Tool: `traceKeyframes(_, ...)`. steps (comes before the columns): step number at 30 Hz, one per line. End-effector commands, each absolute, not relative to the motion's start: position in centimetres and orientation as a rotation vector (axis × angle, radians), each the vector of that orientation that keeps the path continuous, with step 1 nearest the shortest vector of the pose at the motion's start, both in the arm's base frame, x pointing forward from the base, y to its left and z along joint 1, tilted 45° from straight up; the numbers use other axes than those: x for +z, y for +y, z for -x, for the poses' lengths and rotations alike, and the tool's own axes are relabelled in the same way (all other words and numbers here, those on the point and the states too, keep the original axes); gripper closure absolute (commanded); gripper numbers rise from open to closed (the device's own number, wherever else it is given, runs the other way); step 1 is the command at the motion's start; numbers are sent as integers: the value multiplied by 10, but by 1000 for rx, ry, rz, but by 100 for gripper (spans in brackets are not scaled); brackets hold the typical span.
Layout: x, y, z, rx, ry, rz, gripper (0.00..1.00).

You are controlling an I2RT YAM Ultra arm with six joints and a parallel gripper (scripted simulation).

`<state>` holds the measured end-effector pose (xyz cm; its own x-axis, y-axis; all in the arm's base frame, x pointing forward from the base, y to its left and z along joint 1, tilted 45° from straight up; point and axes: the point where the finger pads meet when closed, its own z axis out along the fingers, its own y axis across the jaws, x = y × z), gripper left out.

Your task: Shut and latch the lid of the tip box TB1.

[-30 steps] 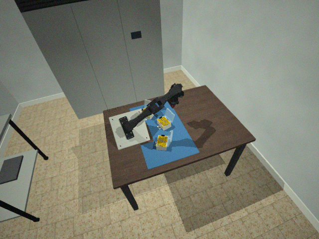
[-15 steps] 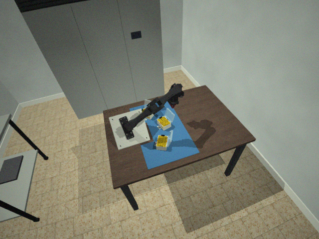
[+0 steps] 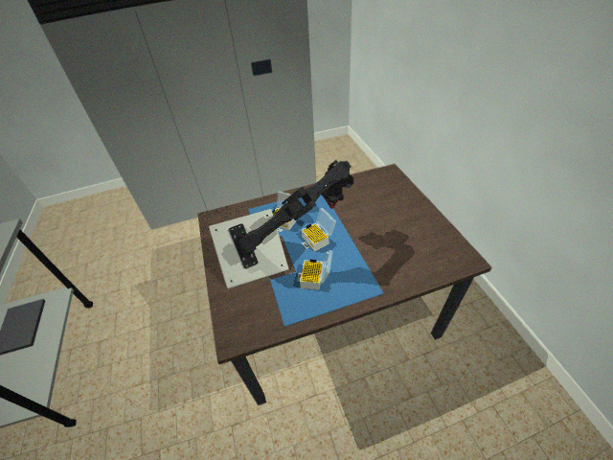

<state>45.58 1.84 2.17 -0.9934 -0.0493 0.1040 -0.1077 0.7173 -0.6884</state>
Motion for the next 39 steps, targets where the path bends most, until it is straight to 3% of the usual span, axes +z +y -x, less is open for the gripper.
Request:
traceKeyframes(1,18,23,-473,1150,-2795,-165,100)
traceKeyframes(39,-15,-9,-471,1153,-2807,-170,100)
